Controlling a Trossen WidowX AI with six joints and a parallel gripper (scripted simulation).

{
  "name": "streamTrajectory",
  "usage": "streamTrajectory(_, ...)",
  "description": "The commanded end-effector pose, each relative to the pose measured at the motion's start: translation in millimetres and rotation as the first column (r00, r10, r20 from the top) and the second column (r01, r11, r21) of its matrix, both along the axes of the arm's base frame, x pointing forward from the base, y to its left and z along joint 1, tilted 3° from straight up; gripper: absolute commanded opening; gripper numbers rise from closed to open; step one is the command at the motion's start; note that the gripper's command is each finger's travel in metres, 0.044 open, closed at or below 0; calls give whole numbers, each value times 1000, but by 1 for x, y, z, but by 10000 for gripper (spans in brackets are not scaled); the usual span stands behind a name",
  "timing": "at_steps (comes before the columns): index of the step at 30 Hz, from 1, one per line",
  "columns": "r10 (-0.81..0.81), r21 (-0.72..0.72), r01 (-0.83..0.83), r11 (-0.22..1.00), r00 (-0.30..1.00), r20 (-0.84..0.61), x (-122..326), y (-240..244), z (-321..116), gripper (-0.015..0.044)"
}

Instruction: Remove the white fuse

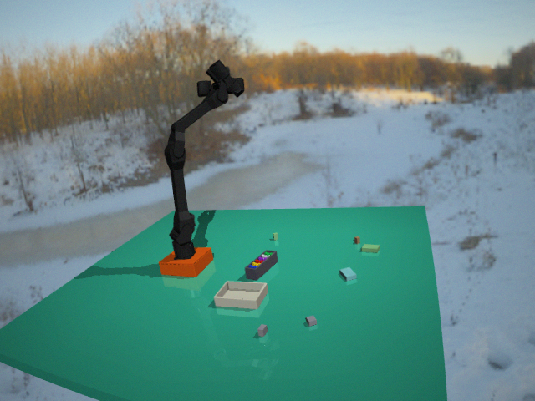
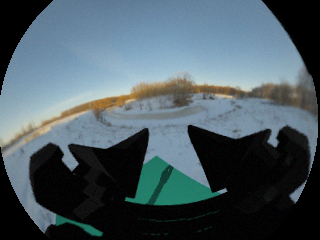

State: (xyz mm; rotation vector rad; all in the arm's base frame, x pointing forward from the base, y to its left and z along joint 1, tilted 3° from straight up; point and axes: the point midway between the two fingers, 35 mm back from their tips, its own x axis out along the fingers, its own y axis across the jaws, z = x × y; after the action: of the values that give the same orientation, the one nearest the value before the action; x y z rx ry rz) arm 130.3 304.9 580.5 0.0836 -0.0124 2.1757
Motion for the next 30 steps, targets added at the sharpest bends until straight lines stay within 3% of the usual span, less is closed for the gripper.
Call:
streamTrajectory(1,-7,-2,7,1000,1000,-7,2,1,-1,233)
streamTrajectory(7,-237,-103,220,970,950,-205,72,15,-35,76)
streamTrajectory(13,-462,-221,410,885,832,-307,132,19,-74,74)
streamTrajectory(20,-742,-474,573,669,552,-380,215,-7,-160,74)
streamTrajectory(30,-968,-800,549,243,90,-232,282,-92,-299,74)
